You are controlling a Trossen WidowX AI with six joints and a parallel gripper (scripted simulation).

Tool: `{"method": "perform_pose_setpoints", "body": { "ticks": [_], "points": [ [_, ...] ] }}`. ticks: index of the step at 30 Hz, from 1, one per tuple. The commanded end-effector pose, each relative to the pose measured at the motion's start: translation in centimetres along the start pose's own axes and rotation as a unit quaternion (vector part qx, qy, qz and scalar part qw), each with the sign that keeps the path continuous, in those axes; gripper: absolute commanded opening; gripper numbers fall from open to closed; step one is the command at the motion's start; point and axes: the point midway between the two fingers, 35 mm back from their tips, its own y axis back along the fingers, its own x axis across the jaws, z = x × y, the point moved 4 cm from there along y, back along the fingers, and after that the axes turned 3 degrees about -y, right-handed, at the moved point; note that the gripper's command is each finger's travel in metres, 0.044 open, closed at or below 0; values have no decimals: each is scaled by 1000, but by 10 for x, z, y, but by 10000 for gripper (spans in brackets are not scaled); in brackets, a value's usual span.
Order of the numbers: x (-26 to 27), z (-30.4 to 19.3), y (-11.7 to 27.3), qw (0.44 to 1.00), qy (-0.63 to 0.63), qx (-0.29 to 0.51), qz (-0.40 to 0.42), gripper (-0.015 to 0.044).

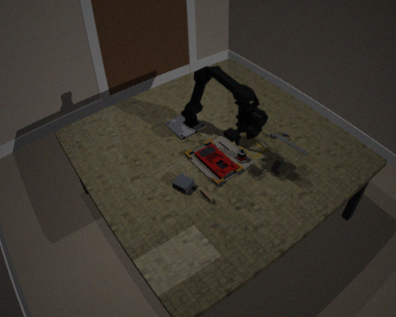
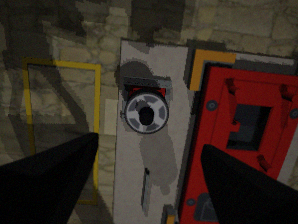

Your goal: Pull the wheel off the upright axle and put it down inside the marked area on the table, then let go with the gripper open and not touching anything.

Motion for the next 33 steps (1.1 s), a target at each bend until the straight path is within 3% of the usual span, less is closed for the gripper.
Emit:
{"method": "perform_pose_setpoints", "body": {
  "ticks": [1,10,16,19,29,33],
  "points": [
    [0,0,-11,1000,3,4,2,300],
    [2,-2,-70,1000,3,4,2,300],
    [2,-3,-74,1000,3,4,2,300],
    [1,-3,-70,1000,2,6,0,221],
    [1,-3,-70,1000,2,6,0,155],
    [1,-3,-70,1000,2,6,0,50]
  ]
}}
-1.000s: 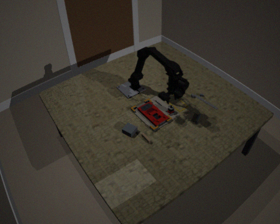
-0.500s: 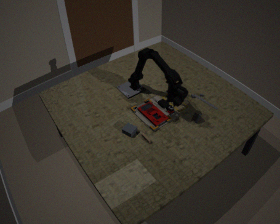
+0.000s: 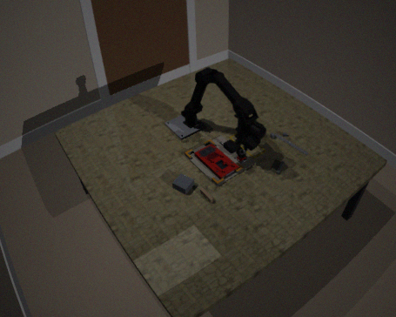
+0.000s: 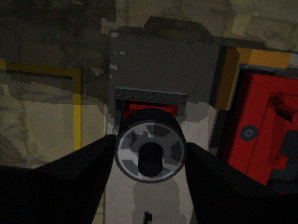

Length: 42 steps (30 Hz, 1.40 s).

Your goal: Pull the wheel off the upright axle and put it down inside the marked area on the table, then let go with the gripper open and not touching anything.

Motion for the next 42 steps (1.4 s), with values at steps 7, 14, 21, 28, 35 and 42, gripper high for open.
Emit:
{"method": "perform_pose_setpoints", "body": {
  "ticks": [7,14,21,28,35,42],
  "points": [
    [0,0,2,1000,0,1,-1,0],
    [0,0,5,1000,0,1,-1,0],
    [0,0,7,1000,0,1,-1,0],
    [0,0,9,1000,0,1,-1,0],
    [0,0,12,1000,0,1,0,0],
    [0,0,14,1000,0,0,0,0]
  ]
}}
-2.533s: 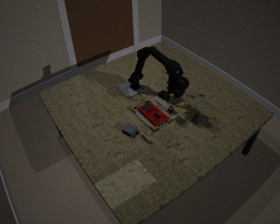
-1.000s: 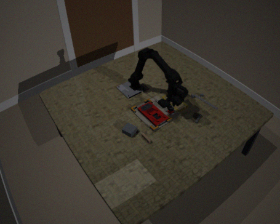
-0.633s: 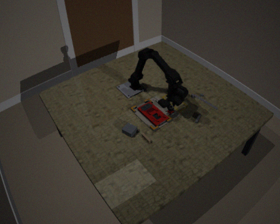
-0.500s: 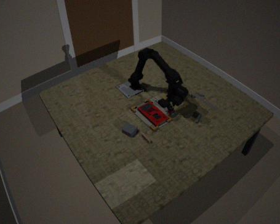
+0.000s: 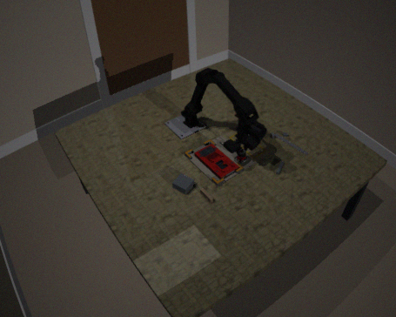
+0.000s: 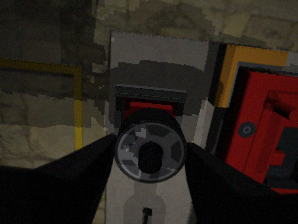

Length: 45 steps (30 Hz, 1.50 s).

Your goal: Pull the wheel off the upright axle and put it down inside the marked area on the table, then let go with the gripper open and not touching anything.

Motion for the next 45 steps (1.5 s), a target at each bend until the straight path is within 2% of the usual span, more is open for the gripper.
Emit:
{"method": "perform_pose_setpoints", "body": {
  "ticks": [1,45],
  "points": [
    [0,-1,8,1000,0,-3,0,0],
    [0,-1,22,1000,1,-4,1,0]
  ]
}}
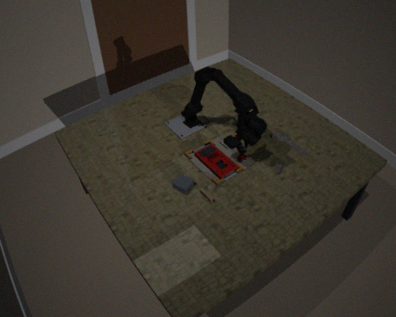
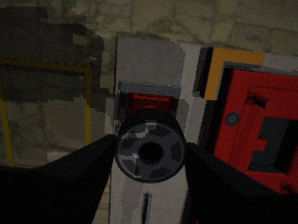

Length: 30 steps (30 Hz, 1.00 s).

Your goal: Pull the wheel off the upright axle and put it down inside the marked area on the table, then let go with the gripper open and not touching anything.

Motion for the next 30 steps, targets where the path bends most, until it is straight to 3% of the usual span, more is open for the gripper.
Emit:
{"method": "perform_pose_setpoints", "body": {
  "ticks": [1,21,30],
  "points": [
    [0,0,2,1000,1,0,-1,0],
    [0,0,9,1000,1,0,0,0],
    [0,0,39,1000,1,0,0,0]
  ]
}}
